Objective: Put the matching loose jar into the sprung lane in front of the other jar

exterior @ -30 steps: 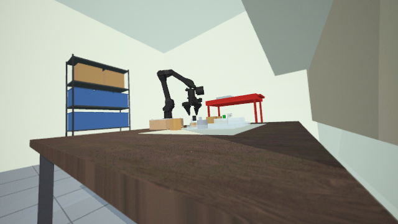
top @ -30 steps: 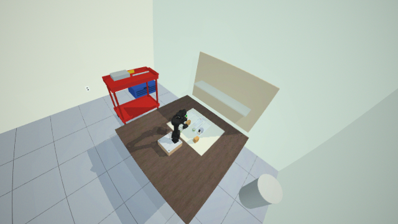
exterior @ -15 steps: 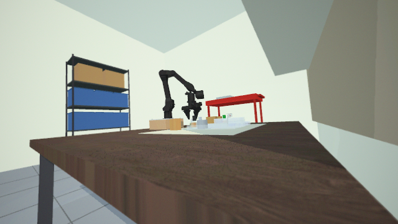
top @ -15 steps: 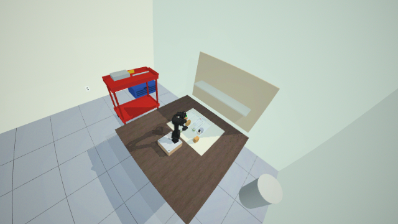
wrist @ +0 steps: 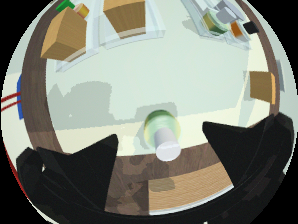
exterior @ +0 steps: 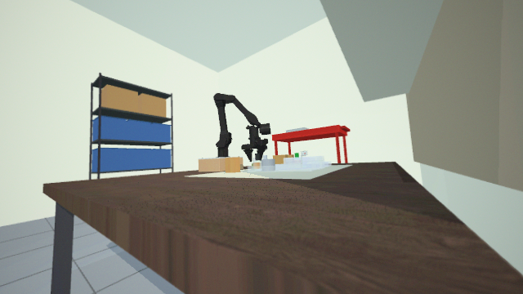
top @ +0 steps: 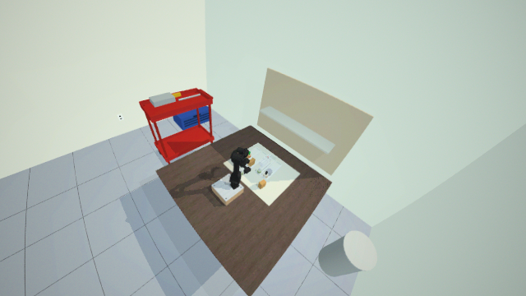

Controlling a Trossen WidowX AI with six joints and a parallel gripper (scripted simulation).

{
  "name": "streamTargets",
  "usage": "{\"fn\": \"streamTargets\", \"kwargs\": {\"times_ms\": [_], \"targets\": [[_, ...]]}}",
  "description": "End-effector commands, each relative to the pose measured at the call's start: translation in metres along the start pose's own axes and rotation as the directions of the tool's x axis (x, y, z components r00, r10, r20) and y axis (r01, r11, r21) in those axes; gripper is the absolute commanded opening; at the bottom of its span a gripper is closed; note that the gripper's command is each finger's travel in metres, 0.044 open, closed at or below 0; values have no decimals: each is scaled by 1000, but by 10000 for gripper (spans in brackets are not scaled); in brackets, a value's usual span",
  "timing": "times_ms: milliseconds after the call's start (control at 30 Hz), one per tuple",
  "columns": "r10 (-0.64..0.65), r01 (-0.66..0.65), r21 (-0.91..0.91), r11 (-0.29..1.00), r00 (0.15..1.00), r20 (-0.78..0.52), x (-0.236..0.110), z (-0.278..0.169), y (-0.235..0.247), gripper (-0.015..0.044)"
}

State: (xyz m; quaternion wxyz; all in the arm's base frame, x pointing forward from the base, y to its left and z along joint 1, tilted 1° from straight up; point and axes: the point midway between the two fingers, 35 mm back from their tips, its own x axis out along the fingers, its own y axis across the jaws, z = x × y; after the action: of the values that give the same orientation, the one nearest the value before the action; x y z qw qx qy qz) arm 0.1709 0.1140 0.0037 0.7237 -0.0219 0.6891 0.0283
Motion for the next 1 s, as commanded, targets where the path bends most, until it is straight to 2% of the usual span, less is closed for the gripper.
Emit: {"fn": "streamTargets", "kwargs": {"times_ms": [0,300,633,833,967], "targets": [[-5,5,-6,1000,1000,-21,10,-5,-2,440],[-5,5,-6,1000,1000,-21,19,-6,-2,440],[-5,5,-6,1000,1000,-21,19,-6,-2,177],[-5,5,-6,1000,1000,-21,19,-6,-2,138],[-5,5,-6,1000,1000,-21,10,-4,-1,32]]}}
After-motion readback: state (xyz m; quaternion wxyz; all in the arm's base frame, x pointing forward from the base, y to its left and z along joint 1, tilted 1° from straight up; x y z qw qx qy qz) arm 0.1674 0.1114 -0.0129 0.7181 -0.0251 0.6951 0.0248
